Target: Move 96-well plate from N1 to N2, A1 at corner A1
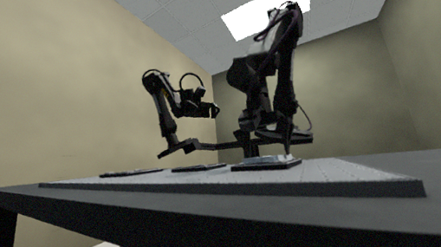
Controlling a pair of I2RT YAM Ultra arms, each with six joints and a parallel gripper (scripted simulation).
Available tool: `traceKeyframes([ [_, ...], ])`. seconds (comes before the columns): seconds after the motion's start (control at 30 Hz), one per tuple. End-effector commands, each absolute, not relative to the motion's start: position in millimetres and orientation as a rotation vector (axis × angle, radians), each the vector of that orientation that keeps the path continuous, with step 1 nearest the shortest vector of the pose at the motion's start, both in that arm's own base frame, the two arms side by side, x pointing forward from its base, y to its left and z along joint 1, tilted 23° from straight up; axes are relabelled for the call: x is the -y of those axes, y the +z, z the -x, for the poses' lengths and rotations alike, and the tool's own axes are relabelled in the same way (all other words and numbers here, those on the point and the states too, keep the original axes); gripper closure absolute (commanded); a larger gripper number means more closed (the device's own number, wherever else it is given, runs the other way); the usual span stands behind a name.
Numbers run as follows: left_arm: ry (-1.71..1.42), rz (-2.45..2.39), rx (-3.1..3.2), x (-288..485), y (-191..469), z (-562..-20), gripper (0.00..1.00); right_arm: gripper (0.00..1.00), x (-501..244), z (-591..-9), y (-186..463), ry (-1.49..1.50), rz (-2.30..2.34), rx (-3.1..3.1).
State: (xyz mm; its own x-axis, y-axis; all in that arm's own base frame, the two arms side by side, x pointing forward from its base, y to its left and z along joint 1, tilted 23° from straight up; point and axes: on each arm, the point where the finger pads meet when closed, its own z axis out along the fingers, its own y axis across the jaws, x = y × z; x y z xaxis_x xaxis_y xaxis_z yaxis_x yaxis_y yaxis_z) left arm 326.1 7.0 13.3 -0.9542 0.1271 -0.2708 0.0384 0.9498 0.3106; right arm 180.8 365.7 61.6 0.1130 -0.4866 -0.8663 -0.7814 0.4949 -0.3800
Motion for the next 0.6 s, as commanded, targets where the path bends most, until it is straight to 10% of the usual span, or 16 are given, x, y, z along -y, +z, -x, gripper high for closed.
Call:
traceKeyframes([
  [0.0,0.435,-0.120,-2.758,2,41,-334,0.00,0.00,-371,-178,69,0.334,1.134,-1.507],
  [0.57,0.434,-0.122,-2.805,21,105,-297,0.00,0.00,-371,-178,69,0.334,1.134,-1.507],
])
